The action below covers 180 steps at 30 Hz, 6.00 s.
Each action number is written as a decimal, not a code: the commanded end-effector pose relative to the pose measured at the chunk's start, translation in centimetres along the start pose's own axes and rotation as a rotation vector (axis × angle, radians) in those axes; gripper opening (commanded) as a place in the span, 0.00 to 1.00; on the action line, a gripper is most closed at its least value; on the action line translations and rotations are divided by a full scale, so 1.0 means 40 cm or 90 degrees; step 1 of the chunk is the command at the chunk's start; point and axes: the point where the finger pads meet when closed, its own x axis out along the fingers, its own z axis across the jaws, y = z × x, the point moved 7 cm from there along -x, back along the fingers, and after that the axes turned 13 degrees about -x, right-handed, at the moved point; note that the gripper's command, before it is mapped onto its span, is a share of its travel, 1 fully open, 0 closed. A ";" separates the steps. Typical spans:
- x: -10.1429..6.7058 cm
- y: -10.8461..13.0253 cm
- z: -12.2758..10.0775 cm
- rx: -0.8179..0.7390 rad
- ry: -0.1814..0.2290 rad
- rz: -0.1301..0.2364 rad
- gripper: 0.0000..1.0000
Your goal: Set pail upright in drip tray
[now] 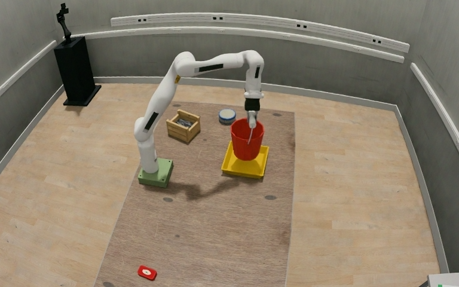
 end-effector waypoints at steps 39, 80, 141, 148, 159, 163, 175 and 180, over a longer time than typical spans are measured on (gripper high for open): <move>0.002 0.000 0.000 0.000 0.002 0.000 0.00; 0.082 0.000 -0.001 0.000 0.002 0.000 0.00; 0.204 0.000 -0.001 0.000 0.002 0.000 0.00; 0.205 0.000 -0.001 0.000 0.002 0.000 0.00; 0.205 0.000 -0.001 0.000 0.002 0.000 0.00; 0.205 0.000 -0.001 0.000 0.002 0.000 0.00; 0.205 0.000 -0.001 0.000 0.002 0.000 0.00; 0.205 0.000 -0.001 0.000 0.002 0.000 0.00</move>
